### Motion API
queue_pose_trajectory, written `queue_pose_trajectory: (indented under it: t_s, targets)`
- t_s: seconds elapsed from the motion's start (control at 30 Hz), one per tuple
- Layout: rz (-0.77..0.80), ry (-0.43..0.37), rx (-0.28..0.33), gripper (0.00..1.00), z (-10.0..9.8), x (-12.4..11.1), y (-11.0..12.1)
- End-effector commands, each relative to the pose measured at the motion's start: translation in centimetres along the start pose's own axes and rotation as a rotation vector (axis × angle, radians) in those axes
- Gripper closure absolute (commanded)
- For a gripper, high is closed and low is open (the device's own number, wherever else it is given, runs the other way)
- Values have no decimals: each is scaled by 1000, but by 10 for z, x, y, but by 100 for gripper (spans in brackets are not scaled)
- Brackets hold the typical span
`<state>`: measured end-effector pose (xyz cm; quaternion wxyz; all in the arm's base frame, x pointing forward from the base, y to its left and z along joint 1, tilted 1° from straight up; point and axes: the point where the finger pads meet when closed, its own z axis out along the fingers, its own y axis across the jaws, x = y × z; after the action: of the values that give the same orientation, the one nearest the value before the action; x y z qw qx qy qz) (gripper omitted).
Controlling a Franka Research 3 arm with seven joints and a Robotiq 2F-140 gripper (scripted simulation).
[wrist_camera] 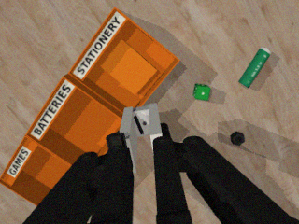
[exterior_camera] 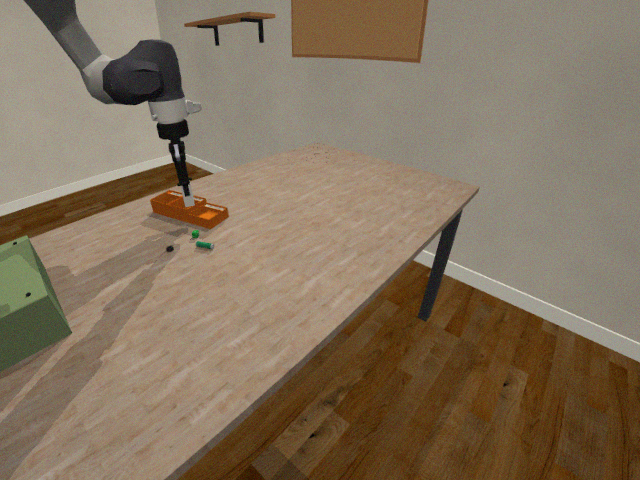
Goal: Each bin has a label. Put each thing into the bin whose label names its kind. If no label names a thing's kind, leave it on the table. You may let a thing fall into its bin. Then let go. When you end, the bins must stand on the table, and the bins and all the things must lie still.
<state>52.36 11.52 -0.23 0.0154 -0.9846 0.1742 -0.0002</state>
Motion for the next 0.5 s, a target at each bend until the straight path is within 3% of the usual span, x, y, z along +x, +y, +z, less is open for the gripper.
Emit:
queue_pose_trajectory:
  t_s: [0.0, 0.17, 0.47]
  targets:
    - [156, -7, -12, 94, 2, 14, -3]
    - [250, 2, -3, 94, 2, 42, -9]
    - [407, 4, 2, 94, 2, 41, -9]
